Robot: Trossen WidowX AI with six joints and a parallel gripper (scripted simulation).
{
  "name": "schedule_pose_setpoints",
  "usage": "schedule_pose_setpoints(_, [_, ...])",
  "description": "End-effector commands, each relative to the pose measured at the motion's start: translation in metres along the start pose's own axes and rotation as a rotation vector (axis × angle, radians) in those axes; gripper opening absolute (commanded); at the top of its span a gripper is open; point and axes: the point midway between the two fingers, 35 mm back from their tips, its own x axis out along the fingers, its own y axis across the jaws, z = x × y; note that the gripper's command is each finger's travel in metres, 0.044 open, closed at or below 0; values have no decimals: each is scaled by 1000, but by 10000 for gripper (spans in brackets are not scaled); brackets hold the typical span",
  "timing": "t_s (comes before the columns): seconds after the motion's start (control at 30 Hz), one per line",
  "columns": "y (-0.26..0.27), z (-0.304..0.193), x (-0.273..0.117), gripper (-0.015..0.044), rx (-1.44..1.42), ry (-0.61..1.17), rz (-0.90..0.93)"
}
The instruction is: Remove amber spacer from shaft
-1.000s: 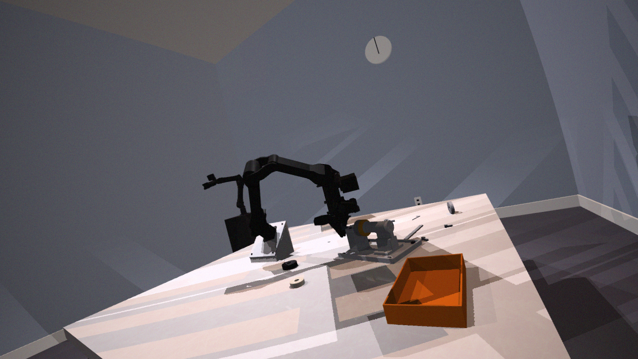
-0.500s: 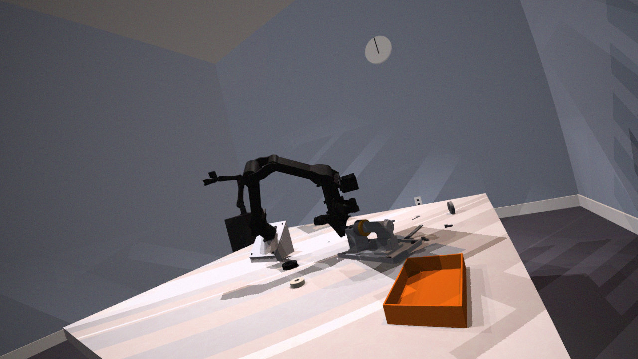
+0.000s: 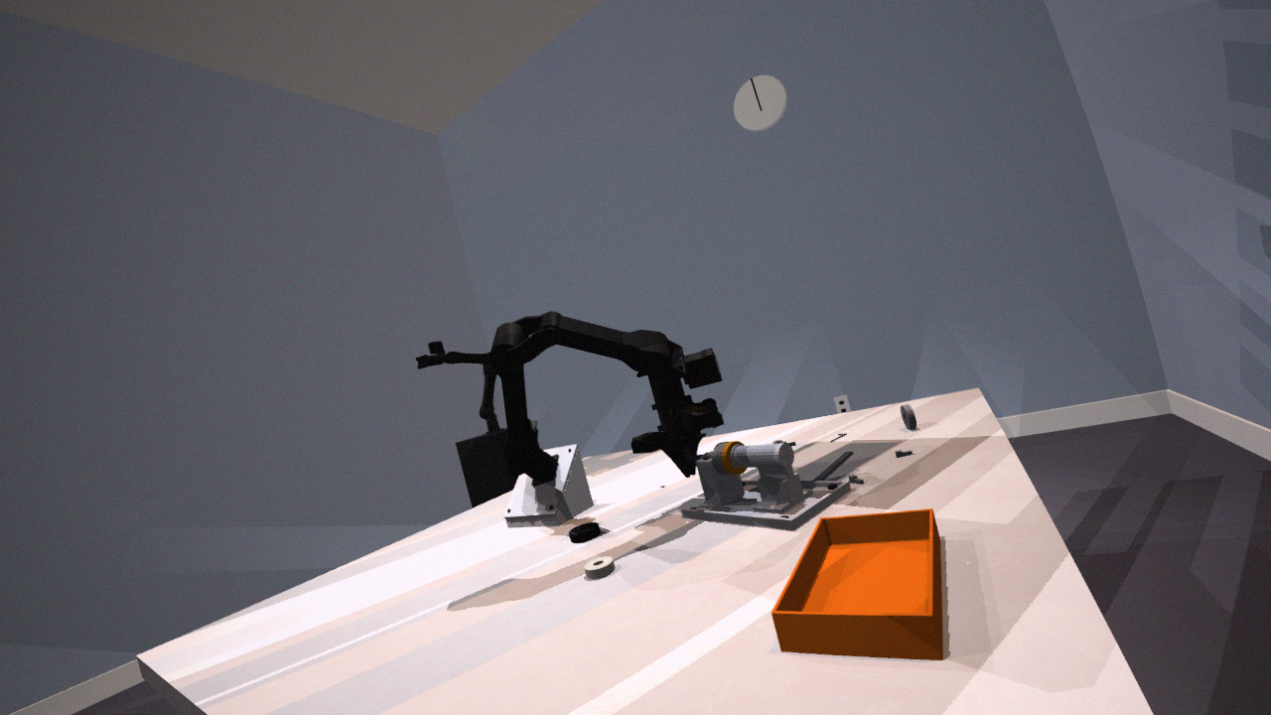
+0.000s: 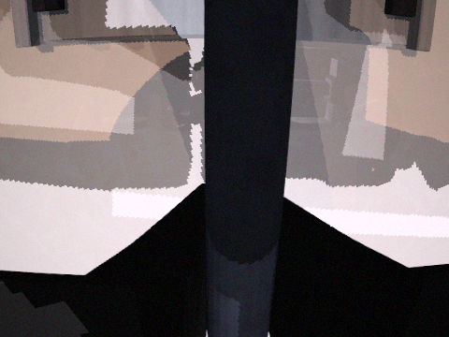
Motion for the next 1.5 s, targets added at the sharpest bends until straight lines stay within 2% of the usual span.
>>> schedule_pose_setpoints(0.0, [0,-3,0,0,-1,3,1])
schedule_pose_setpoints(1.47, [0,-8,0,0,-1,4,1])
